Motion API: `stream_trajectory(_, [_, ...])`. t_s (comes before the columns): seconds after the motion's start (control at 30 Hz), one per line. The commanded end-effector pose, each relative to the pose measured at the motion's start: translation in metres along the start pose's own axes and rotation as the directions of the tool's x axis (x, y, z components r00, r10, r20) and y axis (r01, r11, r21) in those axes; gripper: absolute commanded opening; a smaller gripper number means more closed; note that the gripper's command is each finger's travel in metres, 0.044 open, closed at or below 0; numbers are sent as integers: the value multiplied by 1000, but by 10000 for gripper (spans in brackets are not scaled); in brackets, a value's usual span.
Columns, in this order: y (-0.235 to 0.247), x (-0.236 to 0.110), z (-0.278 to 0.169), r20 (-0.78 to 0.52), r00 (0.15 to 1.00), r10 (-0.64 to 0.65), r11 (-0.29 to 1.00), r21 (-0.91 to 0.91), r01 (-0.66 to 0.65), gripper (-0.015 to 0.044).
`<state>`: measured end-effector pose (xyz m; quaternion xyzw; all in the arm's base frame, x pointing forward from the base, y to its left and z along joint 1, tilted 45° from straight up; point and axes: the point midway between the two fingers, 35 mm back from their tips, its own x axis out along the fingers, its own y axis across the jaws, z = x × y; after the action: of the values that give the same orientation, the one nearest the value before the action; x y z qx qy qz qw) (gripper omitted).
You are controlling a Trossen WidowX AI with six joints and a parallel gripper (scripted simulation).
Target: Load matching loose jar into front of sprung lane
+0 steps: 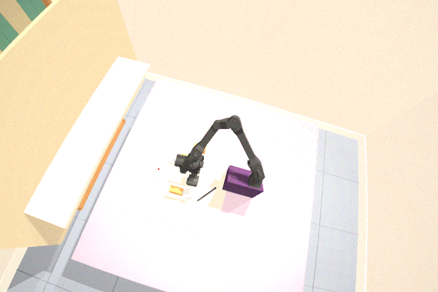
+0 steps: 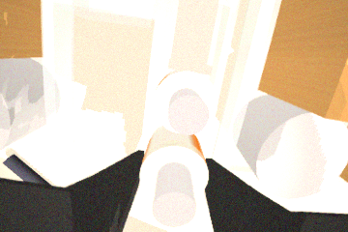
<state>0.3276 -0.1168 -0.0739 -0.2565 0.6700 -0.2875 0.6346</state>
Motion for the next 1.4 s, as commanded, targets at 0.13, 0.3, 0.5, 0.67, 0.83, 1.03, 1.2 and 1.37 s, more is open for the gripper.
stream_trajectory(0.13, [-1, -3, 11, 25, 1000, 0, 1000, 20, 0, 0])
stream_trajectory(0.3, [-1, -3, 12, 25, 1000, 0, 1000, 20, 0, 0])
stream_trajectory(0.5, [-1, -3, 12, 25, 1000, 0, 1000, 20, 0, 0])
stream_trajectory(0.67, [-1, -3, 13, 25, 1000, 0, 1000, 20, 0, 0])
stream_trajectory(0.83, [-1, -3, 14, 25, 1000, 0, 1000, 20, 0, 0])
stream_trajectory(1.03, [-1, -4, 14, 25, 1000, 0, 1000, 20, 0, 0])
stream_trajectory(1.2, [-1, -4, 15, 25, 1000, 0, 1000, 20, 0, 0])
stream_trajectory(1.37, [-1, -3, 16, 25, 1000, 0, 1000, 20, 0, 0])
